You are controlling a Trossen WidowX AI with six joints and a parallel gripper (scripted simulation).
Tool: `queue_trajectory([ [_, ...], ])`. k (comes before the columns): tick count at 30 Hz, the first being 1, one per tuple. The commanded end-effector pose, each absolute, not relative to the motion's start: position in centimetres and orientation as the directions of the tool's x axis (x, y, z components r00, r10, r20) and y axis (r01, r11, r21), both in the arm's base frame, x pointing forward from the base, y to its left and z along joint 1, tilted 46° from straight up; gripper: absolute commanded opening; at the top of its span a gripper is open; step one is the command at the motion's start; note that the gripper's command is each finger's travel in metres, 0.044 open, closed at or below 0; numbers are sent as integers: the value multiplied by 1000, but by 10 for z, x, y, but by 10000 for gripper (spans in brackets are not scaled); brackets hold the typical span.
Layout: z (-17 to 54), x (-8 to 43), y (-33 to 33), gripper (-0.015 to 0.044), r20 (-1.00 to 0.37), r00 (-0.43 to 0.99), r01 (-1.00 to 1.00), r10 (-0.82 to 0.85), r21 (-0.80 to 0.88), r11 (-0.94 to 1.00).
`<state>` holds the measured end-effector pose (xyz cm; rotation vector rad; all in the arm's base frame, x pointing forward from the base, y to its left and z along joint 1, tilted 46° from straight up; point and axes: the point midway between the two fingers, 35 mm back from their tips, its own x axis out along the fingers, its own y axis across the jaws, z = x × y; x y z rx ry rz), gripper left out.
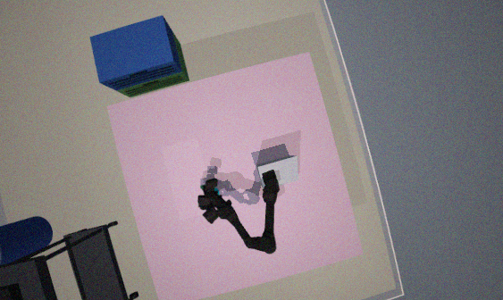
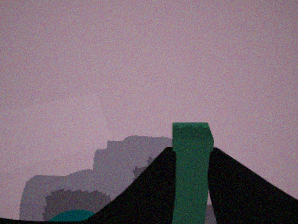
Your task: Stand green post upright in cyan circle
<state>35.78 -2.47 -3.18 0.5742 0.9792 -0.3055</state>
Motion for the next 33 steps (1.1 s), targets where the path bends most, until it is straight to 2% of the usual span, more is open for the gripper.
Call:
queue_trajectory([
  [1,-32,356,-24,23,-837,548,500,-9,319,805],
  [33,-20,351,-21,23,-722,680,533,-128,367,763],
])
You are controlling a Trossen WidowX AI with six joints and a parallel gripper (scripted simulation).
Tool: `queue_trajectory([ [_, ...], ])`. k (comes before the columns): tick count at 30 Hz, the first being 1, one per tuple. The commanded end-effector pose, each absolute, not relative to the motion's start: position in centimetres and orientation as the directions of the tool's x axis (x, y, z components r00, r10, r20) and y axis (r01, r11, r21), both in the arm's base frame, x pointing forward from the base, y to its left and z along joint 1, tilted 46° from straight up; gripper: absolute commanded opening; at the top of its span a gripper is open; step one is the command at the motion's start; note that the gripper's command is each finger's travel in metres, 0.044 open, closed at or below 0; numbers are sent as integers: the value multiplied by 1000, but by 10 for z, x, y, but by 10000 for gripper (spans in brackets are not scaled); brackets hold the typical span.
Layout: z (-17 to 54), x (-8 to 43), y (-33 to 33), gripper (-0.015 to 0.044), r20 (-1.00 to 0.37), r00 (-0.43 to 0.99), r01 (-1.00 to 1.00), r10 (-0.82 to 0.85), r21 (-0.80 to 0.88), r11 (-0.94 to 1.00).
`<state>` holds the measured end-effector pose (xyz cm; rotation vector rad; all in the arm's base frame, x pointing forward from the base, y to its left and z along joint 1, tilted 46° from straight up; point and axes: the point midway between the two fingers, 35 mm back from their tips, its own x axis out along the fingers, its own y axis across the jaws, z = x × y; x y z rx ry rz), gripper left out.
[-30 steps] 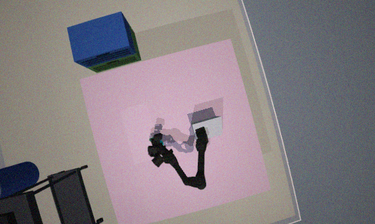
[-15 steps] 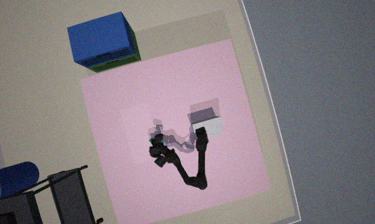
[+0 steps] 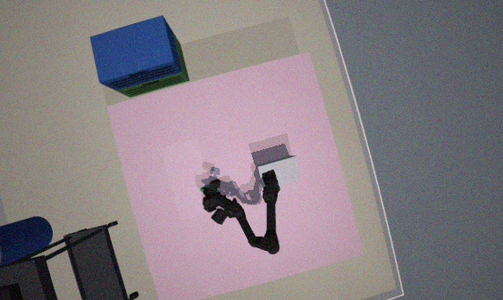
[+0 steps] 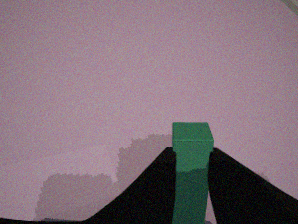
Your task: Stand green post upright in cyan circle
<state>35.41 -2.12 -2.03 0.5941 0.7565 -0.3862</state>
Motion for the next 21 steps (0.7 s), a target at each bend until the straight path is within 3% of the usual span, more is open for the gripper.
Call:
queue_trajectory([
  [1,-19,351,-21,23,-717,684,534,-132,369,761],
  [21,-6,344,-19,23,-626,755,542,-195,428,723],
])
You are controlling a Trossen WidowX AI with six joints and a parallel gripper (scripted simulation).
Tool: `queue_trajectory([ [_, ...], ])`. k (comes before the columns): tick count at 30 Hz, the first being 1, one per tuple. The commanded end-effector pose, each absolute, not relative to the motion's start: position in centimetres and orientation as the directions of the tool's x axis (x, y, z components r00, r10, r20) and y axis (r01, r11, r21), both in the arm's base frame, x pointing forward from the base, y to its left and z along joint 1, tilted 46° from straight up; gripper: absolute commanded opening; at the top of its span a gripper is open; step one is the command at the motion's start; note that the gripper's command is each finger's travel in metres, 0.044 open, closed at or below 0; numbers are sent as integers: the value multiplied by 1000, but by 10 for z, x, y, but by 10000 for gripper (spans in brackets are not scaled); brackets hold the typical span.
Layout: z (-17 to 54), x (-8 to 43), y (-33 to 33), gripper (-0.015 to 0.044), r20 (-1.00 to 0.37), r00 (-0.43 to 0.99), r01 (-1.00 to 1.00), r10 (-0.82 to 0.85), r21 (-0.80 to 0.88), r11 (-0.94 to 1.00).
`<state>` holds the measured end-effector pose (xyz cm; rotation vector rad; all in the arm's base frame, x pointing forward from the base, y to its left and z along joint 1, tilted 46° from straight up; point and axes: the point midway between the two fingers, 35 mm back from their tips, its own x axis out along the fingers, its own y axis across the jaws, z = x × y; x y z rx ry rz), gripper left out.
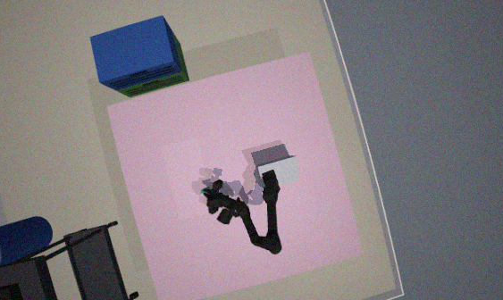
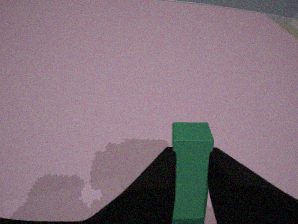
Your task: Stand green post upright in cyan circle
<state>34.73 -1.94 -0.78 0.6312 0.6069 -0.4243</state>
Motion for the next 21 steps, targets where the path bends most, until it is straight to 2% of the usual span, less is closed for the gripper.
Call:
queue_trajectory([
  [1,-6,343,-19,23,-621,758,542,-198,432,721],
  [21,10,332,-19,23,-519,816,534,-254,509,675],
])
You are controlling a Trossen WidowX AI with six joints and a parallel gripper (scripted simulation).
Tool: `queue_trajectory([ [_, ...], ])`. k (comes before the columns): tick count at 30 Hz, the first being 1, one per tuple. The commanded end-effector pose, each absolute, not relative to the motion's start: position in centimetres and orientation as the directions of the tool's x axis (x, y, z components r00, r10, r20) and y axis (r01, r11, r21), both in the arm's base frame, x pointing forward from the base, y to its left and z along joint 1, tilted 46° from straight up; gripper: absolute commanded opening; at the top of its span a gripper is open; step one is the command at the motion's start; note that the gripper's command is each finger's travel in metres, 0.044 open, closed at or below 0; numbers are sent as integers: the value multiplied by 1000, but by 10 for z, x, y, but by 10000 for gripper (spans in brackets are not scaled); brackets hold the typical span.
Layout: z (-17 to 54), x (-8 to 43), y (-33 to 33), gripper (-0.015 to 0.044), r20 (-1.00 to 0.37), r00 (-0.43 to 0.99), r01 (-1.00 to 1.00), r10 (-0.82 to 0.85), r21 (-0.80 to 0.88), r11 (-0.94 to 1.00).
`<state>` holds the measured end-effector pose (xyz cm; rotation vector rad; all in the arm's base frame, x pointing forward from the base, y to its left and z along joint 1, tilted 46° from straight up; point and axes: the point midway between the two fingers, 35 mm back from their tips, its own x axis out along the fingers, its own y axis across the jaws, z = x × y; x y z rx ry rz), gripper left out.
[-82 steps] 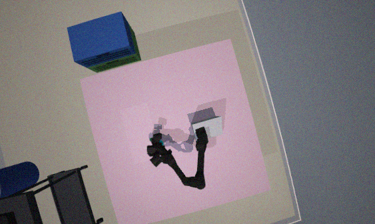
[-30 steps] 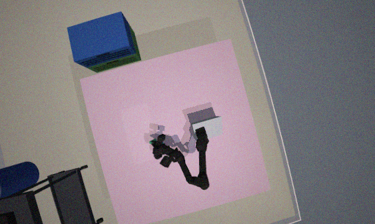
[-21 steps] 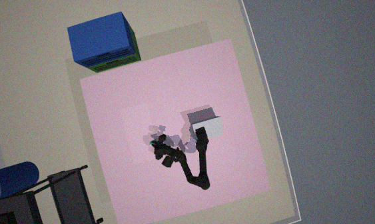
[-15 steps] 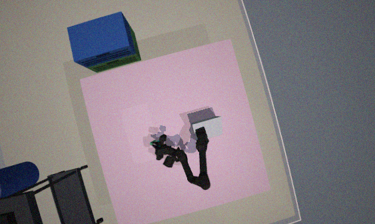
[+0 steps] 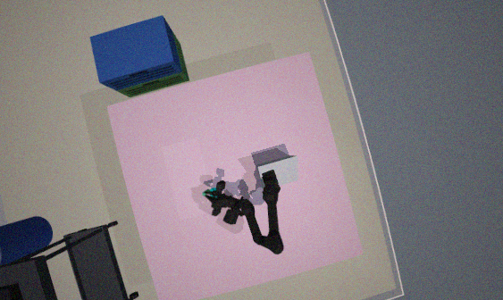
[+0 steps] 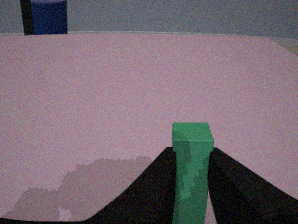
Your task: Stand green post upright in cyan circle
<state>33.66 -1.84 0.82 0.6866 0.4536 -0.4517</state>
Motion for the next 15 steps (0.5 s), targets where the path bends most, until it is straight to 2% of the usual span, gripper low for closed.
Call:
queue_trajectory([
  [1,11,332,-19,23,-514,819,533,-257,513,673],
  [15,24,322,-19,23,-439,850,516,-293,575,635],
])
